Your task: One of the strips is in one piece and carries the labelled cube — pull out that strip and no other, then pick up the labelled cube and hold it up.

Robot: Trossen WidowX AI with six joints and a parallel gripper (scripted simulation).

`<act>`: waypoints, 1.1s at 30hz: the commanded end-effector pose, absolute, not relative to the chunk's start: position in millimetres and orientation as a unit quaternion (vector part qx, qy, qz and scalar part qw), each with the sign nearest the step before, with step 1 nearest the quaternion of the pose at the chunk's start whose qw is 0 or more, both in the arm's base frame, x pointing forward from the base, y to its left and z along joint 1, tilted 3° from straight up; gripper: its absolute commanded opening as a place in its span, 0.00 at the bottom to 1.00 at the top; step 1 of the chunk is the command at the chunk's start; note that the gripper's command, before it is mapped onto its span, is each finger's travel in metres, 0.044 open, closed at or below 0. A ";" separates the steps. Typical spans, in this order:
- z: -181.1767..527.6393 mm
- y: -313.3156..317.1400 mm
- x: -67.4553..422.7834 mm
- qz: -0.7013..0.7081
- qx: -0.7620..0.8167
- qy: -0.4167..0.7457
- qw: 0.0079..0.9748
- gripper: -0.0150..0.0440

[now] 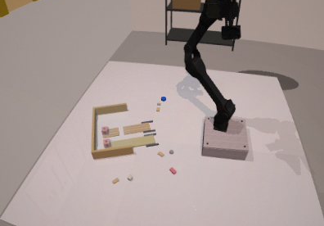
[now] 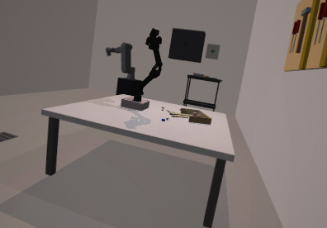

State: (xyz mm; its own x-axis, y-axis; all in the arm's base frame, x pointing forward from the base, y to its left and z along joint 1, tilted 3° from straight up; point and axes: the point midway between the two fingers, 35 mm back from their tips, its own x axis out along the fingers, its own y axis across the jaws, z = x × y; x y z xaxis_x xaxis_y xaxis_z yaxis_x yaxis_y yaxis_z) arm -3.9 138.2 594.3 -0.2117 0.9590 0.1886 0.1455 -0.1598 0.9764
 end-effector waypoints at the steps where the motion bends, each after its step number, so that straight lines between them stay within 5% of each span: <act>1: 593.9 138.4 -4.5 0.564 0.513 0.535 0.365 0.93; 17: 521.8 210.3 -12.8 0.570 0.406 0.272 0.660 0.93; 33: 390.4 265.1 121.6 0.410 0.170 0.152 0.883 0.93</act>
State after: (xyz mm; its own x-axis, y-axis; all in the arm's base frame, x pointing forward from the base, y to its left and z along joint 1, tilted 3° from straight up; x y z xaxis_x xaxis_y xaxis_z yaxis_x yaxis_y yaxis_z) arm 96.8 263.9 412.8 0.5672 0.8192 -0.0848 -0.6871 0.5274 0.4998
